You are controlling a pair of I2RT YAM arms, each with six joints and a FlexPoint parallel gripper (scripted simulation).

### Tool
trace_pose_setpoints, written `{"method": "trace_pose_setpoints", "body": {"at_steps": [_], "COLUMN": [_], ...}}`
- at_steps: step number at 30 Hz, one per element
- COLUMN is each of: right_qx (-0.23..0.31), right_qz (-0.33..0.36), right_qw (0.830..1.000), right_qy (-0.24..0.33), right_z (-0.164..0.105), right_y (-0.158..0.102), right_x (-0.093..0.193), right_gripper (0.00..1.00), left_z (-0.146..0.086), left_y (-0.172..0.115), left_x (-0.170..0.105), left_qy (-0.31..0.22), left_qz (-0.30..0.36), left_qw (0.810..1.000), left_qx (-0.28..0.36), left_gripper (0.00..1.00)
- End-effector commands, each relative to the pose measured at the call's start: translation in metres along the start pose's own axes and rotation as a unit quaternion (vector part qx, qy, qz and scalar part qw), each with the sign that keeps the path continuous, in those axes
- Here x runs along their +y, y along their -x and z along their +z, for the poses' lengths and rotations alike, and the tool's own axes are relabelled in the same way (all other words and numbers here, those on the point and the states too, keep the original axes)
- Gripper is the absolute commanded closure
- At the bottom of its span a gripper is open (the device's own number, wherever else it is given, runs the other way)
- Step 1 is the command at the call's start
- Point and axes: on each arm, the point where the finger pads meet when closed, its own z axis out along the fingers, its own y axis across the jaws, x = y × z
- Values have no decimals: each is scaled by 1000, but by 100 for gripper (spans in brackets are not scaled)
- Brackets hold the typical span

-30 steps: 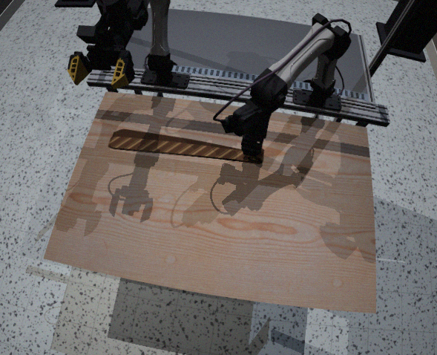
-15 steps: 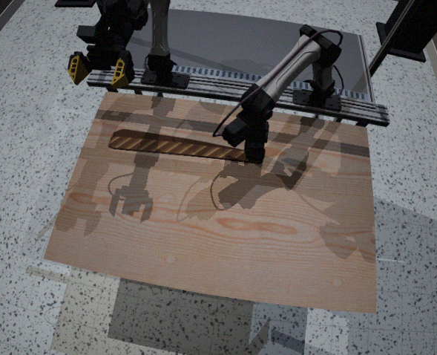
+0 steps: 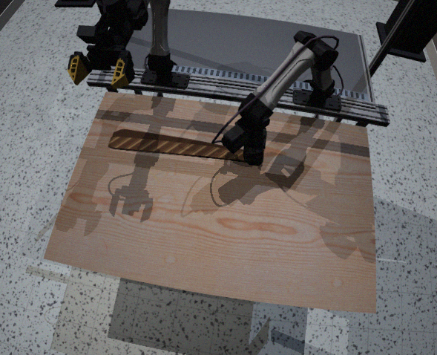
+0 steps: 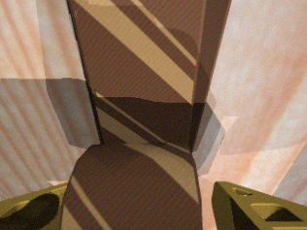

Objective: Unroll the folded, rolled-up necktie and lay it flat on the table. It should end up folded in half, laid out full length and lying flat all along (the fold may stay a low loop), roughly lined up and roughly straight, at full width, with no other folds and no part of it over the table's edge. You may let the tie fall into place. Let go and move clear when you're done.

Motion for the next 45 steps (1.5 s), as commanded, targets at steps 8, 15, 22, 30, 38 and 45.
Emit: {"method": "trace_pose_setpoints", "body": {"at_steps": [8,15,22,30,38,45], "right_qx": [0,0,0,0,0,0], "right_qz": [0,0,0,0,0,0], "right_qw": [1000,1000,1000,1000,1000,1000], "right_qy": [0,0,0,0,0,0], "right_z": [0,0,0,0,0,0], "right_y": [0,0,0,0,0,0], "right_x": [0,0,0,0,0,0], "right_gripper": [0,0,0,0,0,0], "left_z": [9,9,9,9,9,10], "left_y": [-1,-1,-4,-12,-22,-31], "left_x": [-1,-1,-1,-1,0,0], "left_qy": [-2,-2,-2,-2,-1,-1], "left_qz": [-1,-1,-1,-1,-1,-1], "left_qw": [1000,1000,999,987,952,905], "left_qx": [9,5,-34,-162,-305,-426], "left_gripper": [48,56,56,56,56,56]}}
